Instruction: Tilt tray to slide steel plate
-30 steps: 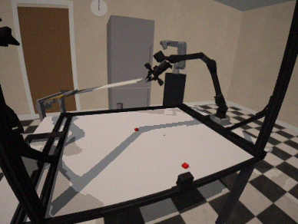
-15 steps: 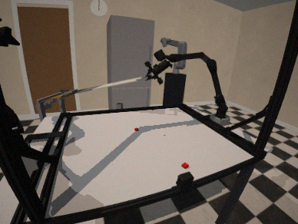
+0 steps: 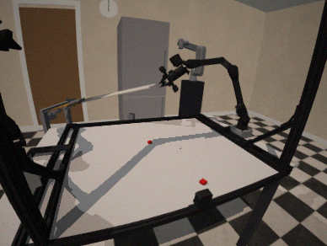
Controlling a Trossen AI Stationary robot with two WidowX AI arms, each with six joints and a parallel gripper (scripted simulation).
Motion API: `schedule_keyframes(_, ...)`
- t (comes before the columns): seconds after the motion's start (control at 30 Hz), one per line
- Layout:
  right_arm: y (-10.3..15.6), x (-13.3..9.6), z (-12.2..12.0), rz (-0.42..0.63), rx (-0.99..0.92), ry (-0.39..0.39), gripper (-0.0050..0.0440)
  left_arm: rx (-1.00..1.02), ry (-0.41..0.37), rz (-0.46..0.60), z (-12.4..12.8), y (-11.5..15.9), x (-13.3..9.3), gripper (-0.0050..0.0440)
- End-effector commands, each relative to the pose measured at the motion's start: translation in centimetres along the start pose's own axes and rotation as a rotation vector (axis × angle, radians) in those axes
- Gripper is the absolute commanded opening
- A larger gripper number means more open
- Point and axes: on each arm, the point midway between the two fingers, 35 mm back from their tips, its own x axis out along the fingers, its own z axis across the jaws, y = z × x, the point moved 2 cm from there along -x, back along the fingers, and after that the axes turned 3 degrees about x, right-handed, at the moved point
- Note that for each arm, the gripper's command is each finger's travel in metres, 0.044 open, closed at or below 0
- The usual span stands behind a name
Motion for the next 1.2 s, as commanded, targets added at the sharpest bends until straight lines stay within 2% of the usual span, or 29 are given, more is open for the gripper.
schedule_keyframes(0.0,0.1,-1.0,1.7,-0.004,-0.001,-0.052,0.0,0.001,0.001,-0.002,0.0,0.0,0.0,0.044)
schedule_keyframes(1.07,0.1,-1.4,2.7,-0.002,-0.001,-0.081,0.0,0.001,0.001,-0.002,0.0,0.0,0.0,0.044)
schedule_keyframes(1.17,0.1,-1.0,1.6,-0.002,-0.001,-0.083,0.0,0.001,0.001,-0.002,0.0,0.0,0.0,0.044)
